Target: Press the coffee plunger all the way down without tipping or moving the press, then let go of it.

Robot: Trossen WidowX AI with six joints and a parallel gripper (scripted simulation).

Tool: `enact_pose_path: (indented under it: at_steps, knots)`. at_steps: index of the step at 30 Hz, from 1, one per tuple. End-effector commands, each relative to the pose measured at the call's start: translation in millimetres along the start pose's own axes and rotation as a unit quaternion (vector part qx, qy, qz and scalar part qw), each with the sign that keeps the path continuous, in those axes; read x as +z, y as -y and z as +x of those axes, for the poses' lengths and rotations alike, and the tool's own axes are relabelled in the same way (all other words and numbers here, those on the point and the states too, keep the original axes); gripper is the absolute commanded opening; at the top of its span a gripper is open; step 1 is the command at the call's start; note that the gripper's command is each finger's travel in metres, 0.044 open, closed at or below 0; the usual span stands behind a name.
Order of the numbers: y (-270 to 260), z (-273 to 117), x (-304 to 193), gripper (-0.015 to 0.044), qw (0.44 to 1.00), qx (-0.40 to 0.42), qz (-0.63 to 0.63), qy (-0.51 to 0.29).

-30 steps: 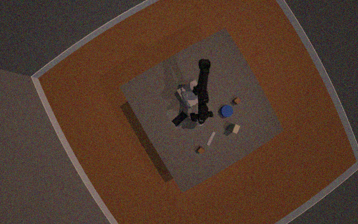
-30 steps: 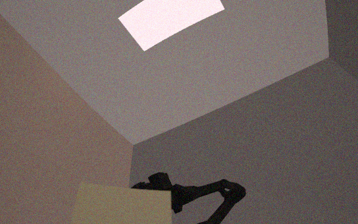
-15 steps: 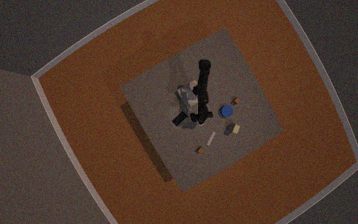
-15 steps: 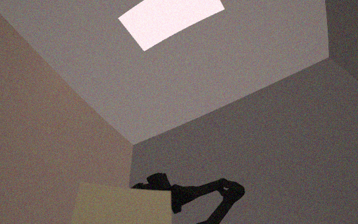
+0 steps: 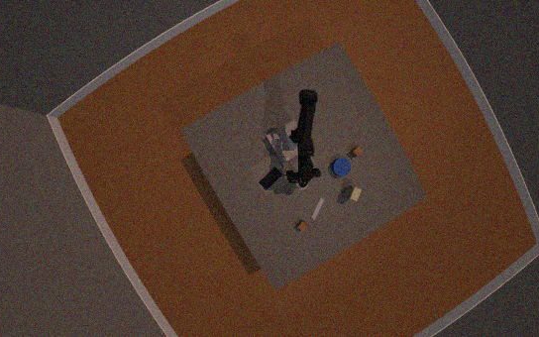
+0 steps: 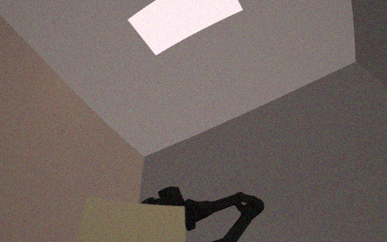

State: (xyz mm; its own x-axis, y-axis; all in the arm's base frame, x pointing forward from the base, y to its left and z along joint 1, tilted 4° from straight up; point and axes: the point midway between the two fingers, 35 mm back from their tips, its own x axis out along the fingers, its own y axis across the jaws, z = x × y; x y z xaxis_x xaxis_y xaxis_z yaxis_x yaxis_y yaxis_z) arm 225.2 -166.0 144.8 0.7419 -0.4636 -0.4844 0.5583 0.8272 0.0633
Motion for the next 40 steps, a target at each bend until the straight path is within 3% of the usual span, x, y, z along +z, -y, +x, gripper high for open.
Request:
enact_pose_path:
  at_steps: [1,4,16,23,29,40]
  knots:
    - [0.0,-0.1,-0.5,0.0124,1.0,0.0,0.0,-0.001]
    - [0.0,-0.1,-0.5,0.0124,1.0,0.0,0.0,-0.001]
    - [0.0,-0.1,-0.5,0.0439,1.0,0.0,0.0,-0.001]
    - [0.8,-10.8,14.4,0.044,1.0,0.0,0.001,-0.003]
    - [0.2,-59.4,56.3,0.044,1.0,0.001,0.003,-0.009]
    - [0.2,-60.3,55.2,0.044,1.0,0.001,0.004,-0.009]
